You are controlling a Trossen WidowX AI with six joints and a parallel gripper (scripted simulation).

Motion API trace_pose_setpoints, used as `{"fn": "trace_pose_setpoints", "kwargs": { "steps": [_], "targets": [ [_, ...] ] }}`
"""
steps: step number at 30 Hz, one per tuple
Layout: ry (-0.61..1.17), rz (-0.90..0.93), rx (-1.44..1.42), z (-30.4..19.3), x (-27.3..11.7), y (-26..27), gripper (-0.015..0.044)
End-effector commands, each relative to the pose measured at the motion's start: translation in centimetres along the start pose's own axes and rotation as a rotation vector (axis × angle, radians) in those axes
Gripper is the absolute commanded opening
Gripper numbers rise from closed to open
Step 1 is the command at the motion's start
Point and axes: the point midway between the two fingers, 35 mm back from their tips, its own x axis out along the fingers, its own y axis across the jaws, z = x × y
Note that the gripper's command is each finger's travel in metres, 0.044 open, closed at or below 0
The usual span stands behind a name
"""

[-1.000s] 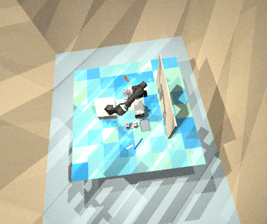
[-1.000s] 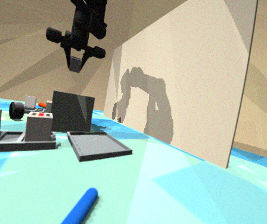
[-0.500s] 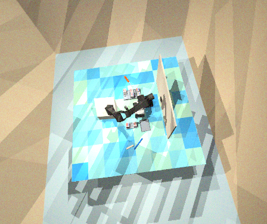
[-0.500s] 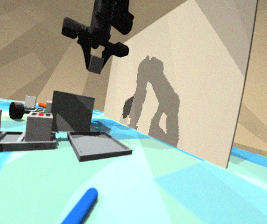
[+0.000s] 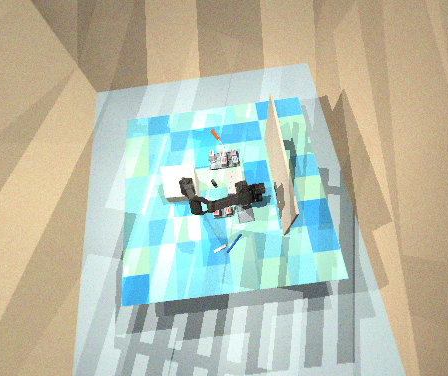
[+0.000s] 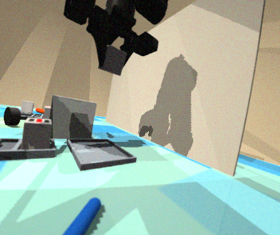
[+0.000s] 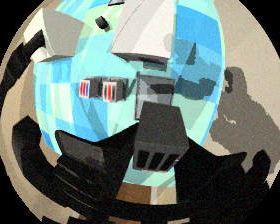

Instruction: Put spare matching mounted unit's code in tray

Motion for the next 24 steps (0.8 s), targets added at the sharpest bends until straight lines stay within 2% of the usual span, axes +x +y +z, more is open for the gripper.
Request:
{"fn": "trace_pose_setpoints", "kwargs": {
  "steps": [1,24],
  "targets": [
    [0.011,-0.001,-0.008,-0.9,-0.1,0.1,0.0000],
    [0.007,-0.001,-0.007,-0.8,2.1,-0.4,0.0000]
  ]
}}
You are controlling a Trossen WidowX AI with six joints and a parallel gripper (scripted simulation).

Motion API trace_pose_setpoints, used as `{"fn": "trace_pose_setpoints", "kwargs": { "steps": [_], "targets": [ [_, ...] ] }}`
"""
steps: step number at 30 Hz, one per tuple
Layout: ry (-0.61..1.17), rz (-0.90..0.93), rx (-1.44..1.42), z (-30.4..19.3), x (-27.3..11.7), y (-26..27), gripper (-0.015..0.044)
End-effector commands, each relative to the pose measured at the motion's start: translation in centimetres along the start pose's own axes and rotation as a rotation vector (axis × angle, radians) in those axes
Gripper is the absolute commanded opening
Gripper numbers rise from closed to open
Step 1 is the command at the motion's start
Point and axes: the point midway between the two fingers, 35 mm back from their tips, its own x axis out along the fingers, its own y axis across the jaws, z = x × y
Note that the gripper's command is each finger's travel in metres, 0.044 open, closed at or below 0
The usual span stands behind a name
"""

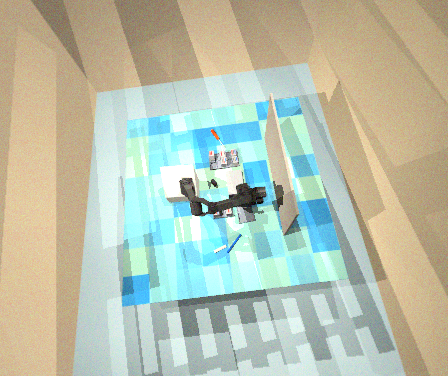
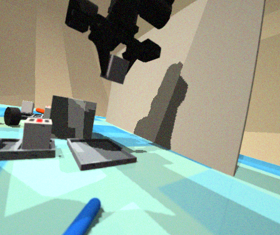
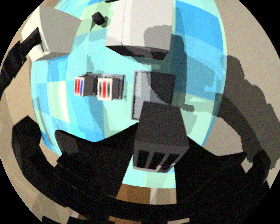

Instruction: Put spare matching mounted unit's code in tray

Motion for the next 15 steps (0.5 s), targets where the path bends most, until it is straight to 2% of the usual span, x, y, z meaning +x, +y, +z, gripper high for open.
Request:
{"fn": "trace_pose_setpoints", "kwargs": {
  "steps": [1,15],
  "targets": [
    [0.003,0.005,-0.007,0.1,0.5,0.0,0.0000],
    [0.001,0.005,-0.007,0.1,2.0,-0.2,0.0000]
  ]
}}
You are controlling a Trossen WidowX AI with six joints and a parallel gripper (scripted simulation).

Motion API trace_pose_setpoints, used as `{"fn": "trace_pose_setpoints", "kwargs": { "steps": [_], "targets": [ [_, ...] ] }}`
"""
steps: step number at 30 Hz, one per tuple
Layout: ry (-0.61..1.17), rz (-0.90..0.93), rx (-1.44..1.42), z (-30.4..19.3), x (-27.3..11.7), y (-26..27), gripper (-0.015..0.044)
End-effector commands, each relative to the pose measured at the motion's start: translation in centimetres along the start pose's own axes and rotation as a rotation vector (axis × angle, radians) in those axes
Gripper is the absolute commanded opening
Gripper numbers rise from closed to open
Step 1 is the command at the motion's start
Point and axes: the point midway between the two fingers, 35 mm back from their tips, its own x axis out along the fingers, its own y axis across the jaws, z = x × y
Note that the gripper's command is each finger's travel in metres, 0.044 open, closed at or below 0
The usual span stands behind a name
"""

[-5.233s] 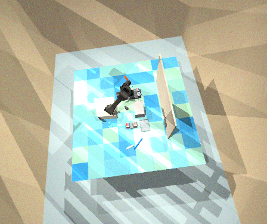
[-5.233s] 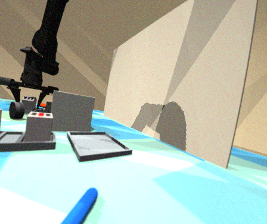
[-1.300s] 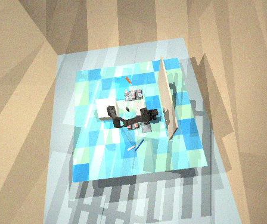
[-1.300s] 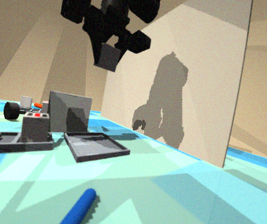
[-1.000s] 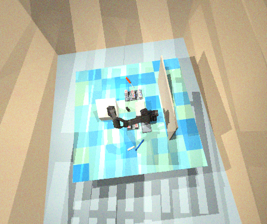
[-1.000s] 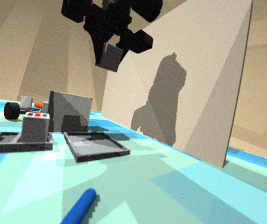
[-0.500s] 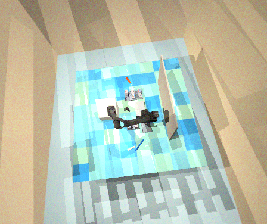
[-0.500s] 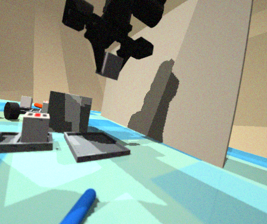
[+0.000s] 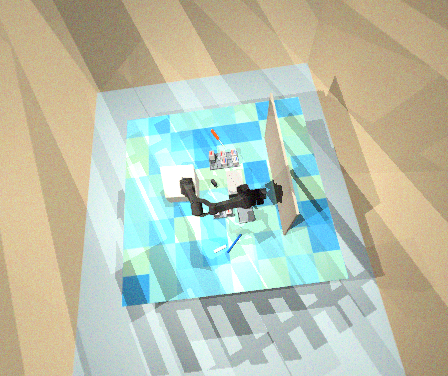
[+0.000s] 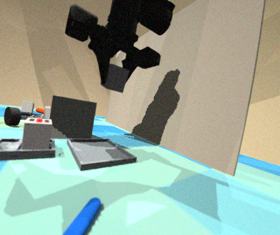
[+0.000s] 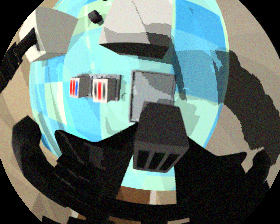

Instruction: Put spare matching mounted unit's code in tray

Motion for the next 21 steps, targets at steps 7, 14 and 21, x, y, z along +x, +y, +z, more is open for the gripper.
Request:
{"fn": "trace_pose_setpoints", "kwargs": {
  "steps": [7,14,21],
  "targets": [
    [-0.001,0.004,-0.007,0.1,1.2,0.0,0.0000],
    [-0.001,0.004,-0.007,0.1,1.9,-0.1,0.0000],
    [-0.001,0.004,-0.007,0.1,2.7,-0.1,0.0000]
  ]
}}
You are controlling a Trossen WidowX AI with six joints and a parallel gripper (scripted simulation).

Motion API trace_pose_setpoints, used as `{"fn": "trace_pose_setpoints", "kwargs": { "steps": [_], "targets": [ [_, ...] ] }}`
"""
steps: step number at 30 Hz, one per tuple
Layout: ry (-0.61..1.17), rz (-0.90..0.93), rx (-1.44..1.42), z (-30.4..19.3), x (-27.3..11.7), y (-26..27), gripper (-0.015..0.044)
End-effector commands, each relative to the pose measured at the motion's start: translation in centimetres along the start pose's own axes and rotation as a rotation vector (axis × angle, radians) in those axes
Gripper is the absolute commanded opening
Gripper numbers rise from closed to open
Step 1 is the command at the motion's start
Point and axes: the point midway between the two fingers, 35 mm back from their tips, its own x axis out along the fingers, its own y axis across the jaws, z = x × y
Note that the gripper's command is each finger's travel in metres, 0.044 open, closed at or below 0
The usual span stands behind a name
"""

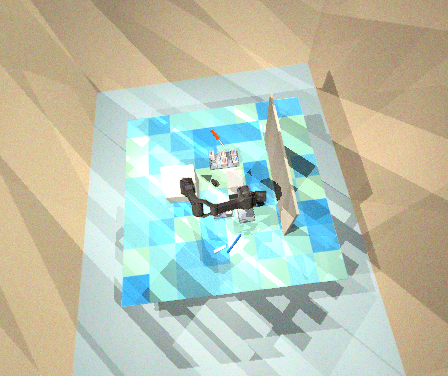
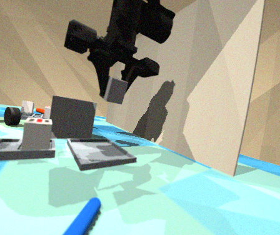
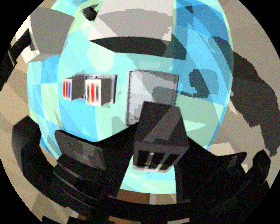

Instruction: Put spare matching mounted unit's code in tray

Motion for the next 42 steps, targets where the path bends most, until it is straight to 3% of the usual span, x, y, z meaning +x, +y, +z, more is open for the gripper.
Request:
{"fn": "trace_pose_setpoints", "kwargs": {
  "steps": [1,42],
  "targets": [
    [-0.004,0.004,-0.007,0.2,0.5,0.1,0.0000],
    [-0.001,0.004,-0.007,0.1,4.9,0.3,0.0000]
  ]
}}
